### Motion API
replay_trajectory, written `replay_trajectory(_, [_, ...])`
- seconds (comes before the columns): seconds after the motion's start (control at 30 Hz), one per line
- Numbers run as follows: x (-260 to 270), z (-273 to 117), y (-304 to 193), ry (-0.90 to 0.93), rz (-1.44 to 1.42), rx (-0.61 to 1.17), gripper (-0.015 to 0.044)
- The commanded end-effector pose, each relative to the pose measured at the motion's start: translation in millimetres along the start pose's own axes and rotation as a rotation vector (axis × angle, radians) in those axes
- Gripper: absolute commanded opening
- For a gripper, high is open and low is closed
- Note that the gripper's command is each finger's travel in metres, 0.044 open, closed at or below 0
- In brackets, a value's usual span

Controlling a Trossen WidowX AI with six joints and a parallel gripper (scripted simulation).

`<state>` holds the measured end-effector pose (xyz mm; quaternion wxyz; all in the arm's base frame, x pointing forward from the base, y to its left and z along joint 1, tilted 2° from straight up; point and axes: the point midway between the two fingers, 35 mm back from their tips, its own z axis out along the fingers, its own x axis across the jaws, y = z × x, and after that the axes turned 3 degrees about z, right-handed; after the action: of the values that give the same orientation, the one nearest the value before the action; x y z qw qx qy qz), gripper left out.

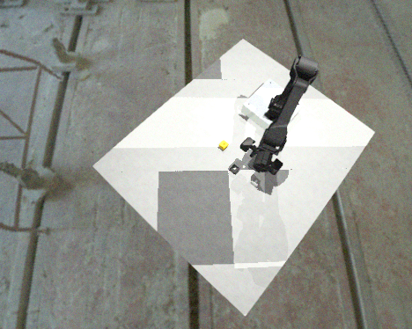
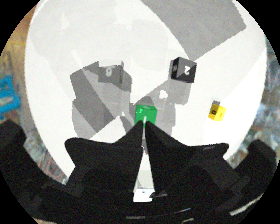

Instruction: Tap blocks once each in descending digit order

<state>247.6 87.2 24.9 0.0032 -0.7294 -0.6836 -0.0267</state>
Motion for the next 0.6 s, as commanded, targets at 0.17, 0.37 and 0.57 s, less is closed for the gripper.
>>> replay_trajectory(0.17, [-1.0,16.1,-2.3,-0.005,0.003,0.009,0.002])
replay_trajectory(0.37, [-1.2,25.6,-2.7,-0.005,0.003,0.009,0.002])
replay_trajectory(0.57, [-1.3,27.9,-2.9,-0.005,0.003,0.009,0.002])
